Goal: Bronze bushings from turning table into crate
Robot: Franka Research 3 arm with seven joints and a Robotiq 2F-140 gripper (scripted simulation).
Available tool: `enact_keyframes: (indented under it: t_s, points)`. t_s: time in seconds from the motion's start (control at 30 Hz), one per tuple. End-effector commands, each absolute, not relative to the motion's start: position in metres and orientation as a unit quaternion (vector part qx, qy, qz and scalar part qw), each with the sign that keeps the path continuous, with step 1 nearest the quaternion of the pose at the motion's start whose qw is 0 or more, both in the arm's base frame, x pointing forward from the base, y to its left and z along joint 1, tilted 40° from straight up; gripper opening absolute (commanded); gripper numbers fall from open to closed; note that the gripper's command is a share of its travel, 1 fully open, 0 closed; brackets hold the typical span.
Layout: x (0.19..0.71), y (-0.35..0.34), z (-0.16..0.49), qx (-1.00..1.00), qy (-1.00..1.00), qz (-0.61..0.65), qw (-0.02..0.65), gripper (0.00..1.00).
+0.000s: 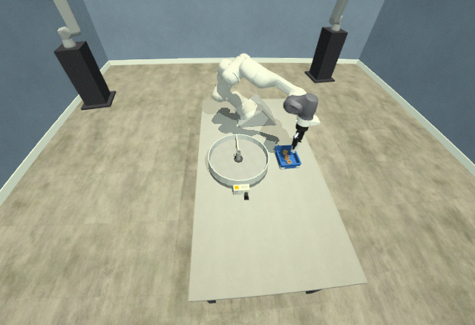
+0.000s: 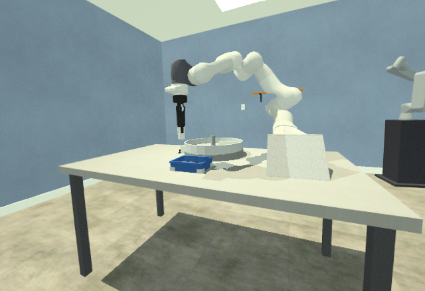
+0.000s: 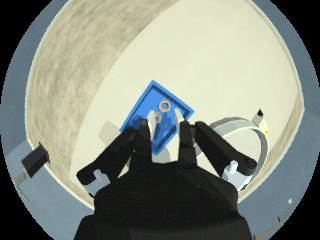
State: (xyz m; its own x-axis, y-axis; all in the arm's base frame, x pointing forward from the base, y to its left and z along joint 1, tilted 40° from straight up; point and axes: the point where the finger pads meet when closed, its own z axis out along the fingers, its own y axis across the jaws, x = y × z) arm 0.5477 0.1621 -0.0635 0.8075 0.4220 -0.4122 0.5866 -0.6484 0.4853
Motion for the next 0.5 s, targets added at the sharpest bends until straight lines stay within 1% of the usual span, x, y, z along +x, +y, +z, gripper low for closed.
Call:
enact_keyframes:
  t_s: [0.0, 0.47]
  points:
    - [0.5441, 0.1628, -0.06, 0.896, 0.283, -0.14, 0.312, 0.24]
    - [0.5442, 0.1637, -0.0589, 0.896, 0.283, -0.14, 0.312, 0.24]
